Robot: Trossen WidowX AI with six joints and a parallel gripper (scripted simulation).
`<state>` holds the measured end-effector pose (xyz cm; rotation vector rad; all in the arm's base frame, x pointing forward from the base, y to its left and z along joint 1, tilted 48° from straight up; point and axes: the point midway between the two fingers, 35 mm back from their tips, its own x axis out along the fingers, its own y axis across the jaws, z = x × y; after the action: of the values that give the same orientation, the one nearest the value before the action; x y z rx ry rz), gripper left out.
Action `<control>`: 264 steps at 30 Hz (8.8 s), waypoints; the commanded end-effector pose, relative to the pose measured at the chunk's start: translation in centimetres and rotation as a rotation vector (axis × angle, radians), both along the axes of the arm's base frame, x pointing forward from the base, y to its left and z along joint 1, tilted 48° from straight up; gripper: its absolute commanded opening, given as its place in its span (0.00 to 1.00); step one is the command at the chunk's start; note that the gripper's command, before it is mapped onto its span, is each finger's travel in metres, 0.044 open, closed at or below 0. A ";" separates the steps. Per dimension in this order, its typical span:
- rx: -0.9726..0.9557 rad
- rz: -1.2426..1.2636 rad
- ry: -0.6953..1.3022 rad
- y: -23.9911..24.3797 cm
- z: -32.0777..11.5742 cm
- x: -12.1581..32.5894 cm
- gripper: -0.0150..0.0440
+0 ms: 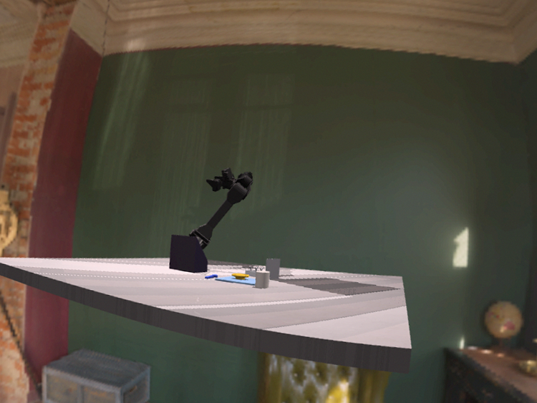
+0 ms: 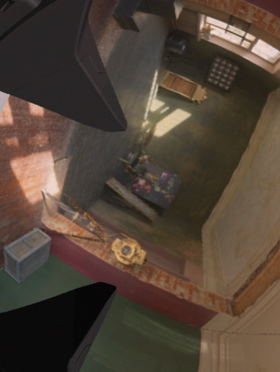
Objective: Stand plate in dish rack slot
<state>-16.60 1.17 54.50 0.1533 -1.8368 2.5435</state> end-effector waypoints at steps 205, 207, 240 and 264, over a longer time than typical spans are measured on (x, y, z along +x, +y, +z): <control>-2.296 -1.177 2.275 -9.0 -62.3 44.9 0.78; -2.296 -1.177 2.275 -9.0 -62.3 44.9 0.75; -2.303 -1.187 2.279 -18.8 -54.0 43.5 0.25; -2.296 -0.604 2.922 -15.7 -47.1 42.6 0.25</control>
<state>26.30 -15.53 6.03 1.0531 1.4791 0.2208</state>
